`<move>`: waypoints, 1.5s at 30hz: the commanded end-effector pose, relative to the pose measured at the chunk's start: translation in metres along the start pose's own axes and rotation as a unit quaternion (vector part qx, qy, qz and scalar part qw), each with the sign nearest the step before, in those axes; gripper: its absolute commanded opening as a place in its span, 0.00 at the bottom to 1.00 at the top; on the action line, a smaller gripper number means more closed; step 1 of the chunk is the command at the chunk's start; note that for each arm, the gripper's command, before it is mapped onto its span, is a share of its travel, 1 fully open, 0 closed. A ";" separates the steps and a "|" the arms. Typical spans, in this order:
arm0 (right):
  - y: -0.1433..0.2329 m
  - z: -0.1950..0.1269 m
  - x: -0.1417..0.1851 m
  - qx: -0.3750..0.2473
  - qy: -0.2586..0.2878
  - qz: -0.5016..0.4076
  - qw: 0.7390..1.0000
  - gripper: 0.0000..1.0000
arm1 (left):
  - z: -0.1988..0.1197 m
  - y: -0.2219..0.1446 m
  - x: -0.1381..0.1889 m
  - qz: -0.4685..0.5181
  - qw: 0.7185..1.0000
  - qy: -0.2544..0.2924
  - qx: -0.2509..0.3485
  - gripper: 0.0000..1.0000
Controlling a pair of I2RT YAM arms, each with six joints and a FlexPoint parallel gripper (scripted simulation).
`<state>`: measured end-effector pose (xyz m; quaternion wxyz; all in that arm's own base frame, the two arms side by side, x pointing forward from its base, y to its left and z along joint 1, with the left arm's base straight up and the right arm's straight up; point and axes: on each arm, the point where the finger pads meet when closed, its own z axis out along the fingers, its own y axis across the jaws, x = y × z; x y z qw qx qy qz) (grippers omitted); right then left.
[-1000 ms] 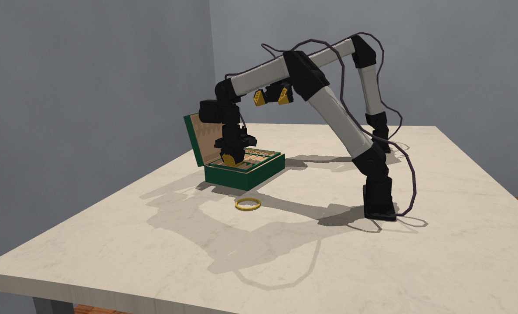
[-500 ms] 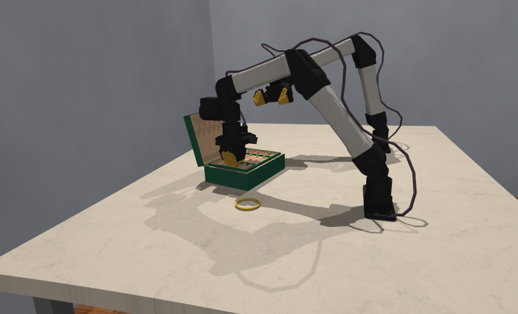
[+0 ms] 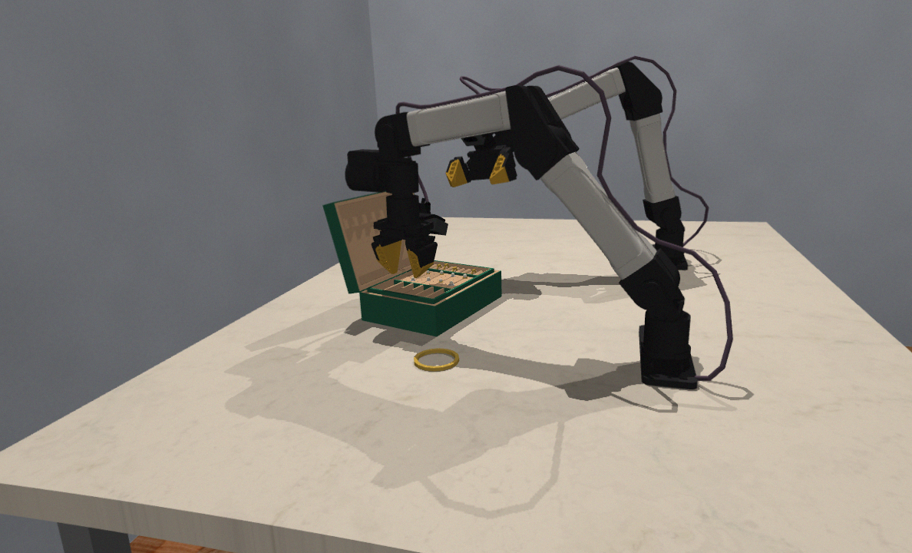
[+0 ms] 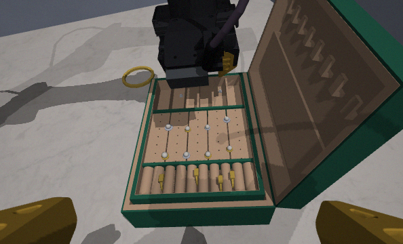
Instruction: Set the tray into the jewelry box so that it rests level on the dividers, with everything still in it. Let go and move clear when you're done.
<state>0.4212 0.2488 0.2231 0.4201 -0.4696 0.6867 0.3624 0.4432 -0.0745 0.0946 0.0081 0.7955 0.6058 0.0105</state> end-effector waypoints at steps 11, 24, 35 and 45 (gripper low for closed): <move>0.000 -0.006 -0.026 0.003 -0.024 -0.026 0.999 1.00 | -0.030 0.001 -0.021 -0.220 0.972 -0.058 -0.064 0.61; 0.000 -0.006 -0.026 0.003 -0.024 -0.026 0.999 1.00 | -0.047 -0.017 -0.037 -0.446 0.882 -0.104 -0.109 0.61; 0.000 -0.006 -0.026 0.004 -0.024 -0.026 0.999 1.00 | -0.063 -0.037 -0.058 -0.648 0.731 -0.153 -0.148 0.61; 0.016 -0.023 -0.034 -0.018 -0.031 -0.051 0.998 1.00 | -0.062 -0.047 -0.068 -0.678 0.702 -0.157 -0.150 0.61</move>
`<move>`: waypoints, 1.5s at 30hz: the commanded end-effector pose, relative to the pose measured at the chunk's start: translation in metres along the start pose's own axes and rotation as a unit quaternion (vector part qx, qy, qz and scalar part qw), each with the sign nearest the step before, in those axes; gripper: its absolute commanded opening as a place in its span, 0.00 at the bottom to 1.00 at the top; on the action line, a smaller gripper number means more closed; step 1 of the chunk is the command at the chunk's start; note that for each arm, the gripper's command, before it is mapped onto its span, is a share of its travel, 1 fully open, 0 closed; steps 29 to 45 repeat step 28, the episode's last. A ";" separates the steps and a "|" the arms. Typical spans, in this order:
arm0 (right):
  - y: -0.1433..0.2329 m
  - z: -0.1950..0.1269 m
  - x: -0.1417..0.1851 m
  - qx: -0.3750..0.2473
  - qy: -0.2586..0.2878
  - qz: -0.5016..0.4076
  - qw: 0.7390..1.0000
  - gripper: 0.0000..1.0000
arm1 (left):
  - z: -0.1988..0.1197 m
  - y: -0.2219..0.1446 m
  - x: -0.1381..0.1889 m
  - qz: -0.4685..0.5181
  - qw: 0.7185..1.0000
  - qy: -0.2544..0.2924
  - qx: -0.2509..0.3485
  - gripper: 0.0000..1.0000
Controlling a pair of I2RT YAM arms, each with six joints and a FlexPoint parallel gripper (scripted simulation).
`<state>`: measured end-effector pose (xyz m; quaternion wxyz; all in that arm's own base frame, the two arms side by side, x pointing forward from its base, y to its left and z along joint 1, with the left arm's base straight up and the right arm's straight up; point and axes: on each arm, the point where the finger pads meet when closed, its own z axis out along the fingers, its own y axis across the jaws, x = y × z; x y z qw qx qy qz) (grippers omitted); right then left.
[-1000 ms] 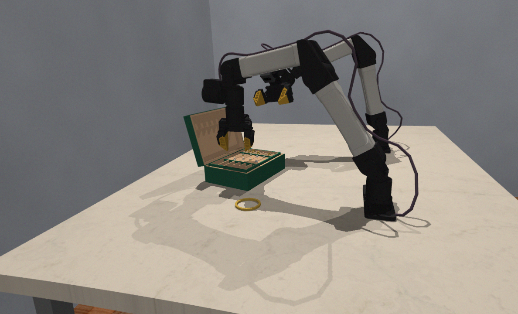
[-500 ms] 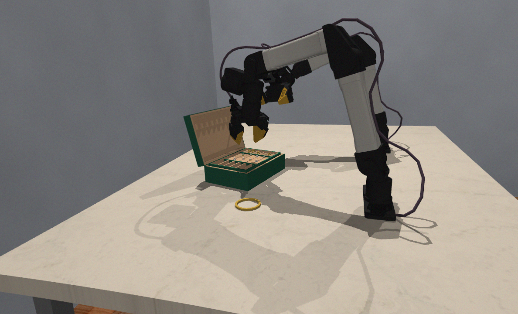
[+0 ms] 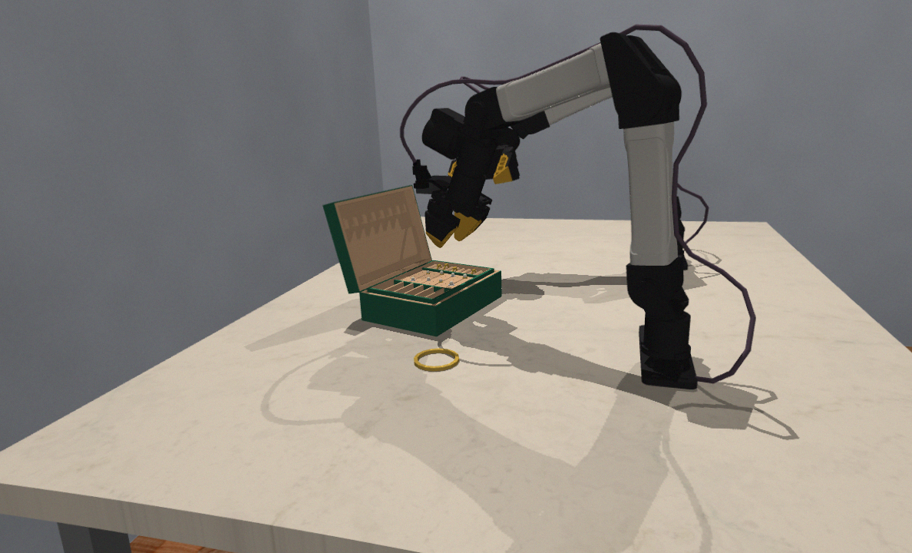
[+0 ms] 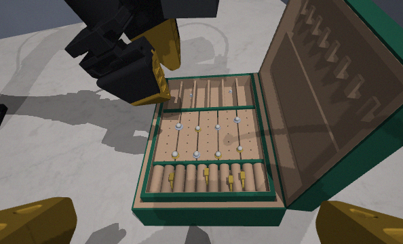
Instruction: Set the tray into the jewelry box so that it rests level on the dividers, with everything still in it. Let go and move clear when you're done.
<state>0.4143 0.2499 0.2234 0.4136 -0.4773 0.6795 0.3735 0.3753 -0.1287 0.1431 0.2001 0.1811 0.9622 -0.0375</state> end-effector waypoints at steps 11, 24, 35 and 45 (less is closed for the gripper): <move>0.013 -0.026 -0.038 -0.006 -0.033 -0.061 0.998 1.00 | -0.011 0.000 -0.005 -0.018 1.000 -0.021 -0.011 0.61; 0.013 -0.027 -0.039 -0.006 -0.034 -0.062 0.997 1.00 | -0.006 0.002 -0.006 -0.019 1.000 -0.017 -0.011 0.61; 0.013 -0.027 -0.039 -0.006 -0.034 -0.062 0.997 1.00 | -0.006 0.002 -0.006 -0.019 1.000 -0.017 -0.011 0.61; 0.013 -0.027 -0.039 -0.006 -0.034 -0.062 0.997 1.00 | -0.006 0.002 -0.006 -0.019 1.000 -0.017 -0.011 0.61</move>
